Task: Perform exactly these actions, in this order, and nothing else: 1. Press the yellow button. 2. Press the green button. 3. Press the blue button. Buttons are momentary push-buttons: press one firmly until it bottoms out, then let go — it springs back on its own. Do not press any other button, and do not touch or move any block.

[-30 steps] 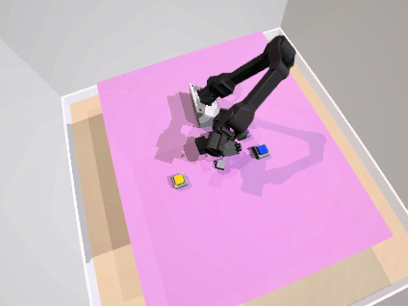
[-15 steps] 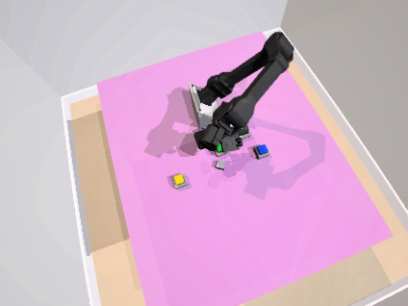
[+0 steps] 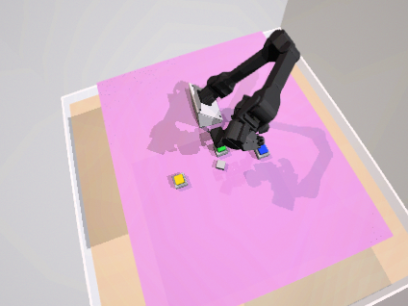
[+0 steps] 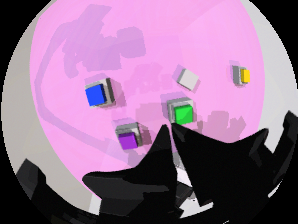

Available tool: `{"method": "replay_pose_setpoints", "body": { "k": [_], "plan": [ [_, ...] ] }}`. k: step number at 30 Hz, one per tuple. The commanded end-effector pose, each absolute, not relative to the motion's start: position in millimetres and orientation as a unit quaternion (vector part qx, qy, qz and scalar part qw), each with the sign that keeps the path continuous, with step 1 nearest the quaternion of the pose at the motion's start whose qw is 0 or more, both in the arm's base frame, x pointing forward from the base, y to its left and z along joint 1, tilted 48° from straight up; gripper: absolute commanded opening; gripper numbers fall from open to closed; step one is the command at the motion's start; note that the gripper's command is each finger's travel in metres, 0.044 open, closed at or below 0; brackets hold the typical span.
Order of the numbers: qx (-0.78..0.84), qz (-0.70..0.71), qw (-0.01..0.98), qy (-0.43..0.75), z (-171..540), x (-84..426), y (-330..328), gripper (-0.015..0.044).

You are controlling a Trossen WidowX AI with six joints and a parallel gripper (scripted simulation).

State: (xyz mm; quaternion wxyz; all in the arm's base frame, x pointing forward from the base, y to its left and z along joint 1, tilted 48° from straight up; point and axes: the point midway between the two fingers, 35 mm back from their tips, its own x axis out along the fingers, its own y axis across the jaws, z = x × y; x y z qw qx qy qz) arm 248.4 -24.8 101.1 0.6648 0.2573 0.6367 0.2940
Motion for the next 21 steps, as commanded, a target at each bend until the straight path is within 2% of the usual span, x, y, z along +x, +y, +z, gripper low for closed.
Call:
{"method": "replay_pose_setpoints", "body": {
  "k": [1,4,10,17,21],
  "plan": [
    [0.255,0.3,0.669,0.631,151.5,268.8,19.8,0.002],
    [0.258,0.308,0.666,0.629,177.5,271.8,46.1,0.002],
    [0.259,0.308,0.666,0.629,178.7,271.8,47.3,0.002],
    [0.259,0.309,0.666,0.628,139.1,273.1,91.4,0.002],
    [0.259,0.309,0.666,0.627,137.9,272.9,92.8,0.002]
  ]
}}
